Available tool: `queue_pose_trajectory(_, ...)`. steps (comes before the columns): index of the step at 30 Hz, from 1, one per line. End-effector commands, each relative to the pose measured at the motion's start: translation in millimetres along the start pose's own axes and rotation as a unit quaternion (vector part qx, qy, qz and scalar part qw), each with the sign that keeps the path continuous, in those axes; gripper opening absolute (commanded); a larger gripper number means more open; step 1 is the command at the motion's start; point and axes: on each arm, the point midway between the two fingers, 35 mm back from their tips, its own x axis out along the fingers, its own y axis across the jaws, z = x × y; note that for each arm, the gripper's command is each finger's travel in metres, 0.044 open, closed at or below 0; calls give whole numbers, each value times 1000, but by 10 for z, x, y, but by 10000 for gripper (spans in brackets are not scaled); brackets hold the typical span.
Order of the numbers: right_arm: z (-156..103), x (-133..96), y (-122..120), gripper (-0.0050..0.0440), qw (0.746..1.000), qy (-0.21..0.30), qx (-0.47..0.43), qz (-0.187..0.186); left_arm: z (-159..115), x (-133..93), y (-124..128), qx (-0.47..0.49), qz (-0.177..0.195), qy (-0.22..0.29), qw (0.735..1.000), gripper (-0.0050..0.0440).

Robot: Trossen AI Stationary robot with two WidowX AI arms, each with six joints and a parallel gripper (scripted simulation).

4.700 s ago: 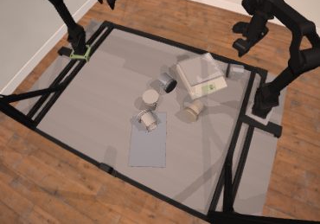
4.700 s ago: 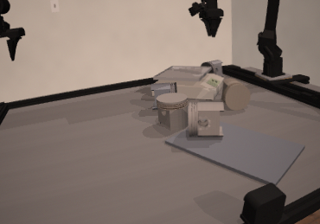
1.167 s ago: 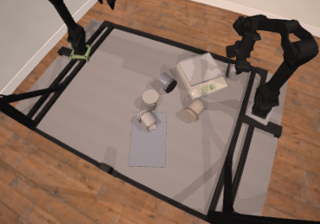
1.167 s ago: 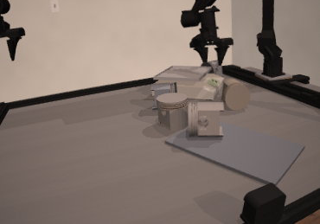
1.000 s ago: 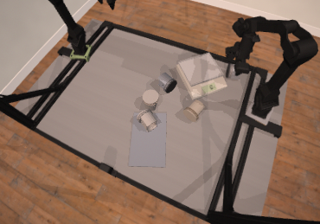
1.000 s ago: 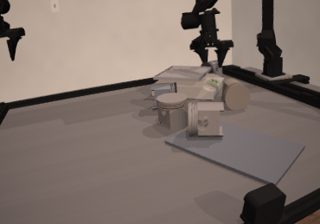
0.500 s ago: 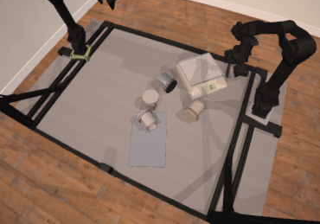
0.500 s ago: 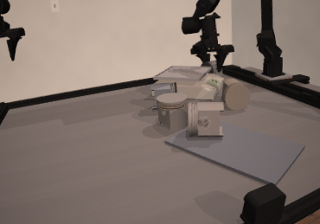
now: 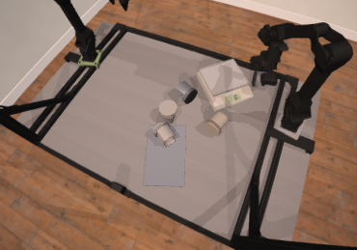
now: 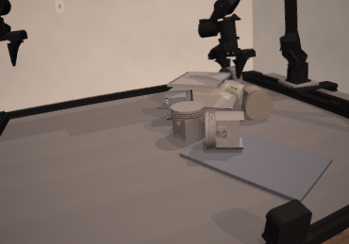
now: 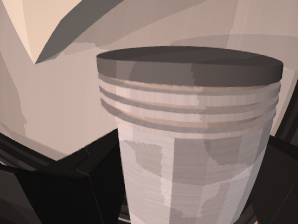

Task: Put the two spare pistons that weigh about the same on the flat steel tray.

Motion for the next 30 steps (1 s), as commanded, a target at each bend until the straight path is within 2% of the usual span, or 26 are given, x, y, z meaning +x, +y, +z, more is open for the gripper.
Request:
queue_pose_trajectory(1, -6, 45, 19, 158, 1000, 1, 1, 6, -1, 1, -3, 0, -1, 0, 1000, 440)
queue_pose_trajectory(11, -6, 45, 19, 158, 1000, 1, 1, 6, -1, 1, -3, 0, -1, 0, 1000, 440)
queue_pose_trajectory(30, -5, -236, 54, 158, 1000, 1, 1, 6, -1, 1, -3, 0, -1, 0, 1000, 440)
